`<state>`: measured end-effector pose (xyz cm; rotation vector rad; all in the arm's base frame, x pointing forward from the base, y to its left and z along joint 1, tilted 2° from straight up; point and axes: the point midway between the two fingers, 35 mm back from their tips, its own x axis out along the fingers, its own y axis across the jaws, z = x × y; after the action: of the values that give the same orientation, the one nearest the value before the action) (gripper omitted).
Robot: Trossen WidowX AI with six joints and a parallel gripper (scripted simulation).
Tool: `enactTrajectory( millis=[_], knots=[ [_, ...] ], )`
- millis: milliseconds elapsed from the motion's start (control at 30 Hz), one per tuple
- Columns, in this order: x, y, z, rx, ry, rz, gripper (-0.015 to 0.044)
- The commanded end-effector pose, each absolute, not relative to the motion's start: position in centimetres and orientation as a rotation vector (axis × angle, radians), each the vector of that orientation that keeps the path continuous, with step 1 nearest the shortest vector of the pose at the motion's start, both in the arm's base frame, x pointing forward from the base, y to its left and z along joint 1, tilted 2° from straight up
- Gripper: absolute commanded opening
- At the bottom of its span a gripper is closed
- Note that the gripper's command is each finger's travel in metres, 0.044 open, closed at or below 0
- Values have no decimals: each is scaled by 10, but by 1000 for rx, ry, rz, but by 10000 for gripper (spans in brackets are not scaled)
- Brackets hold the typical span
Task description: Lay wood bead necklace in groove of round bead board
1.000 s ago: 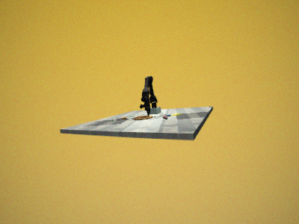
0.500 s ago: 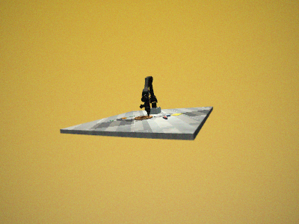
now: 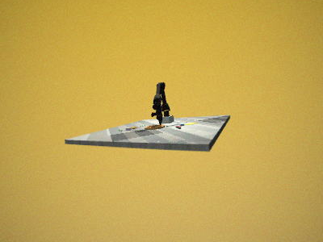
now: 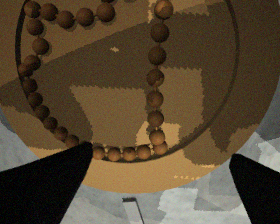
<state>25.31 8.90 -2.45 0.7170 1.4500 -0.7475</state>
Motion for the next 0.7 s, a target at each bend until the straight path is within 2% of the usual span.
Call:
enactTrajectory(
  millis=[0, 233, 333, 633, 667],
  knots=[
    [254, 89, -24, 720, 1447, -751, 440],
    [254, 89, -24, 720, 1447, -751, 440],
    [260, 90, -22, 613, 1483, -643, 361],
    [300, 95, -9, -52, 1579, 29, 125],
    [304, 95, -7, -126, 1577, 104, 120]
  ],
)
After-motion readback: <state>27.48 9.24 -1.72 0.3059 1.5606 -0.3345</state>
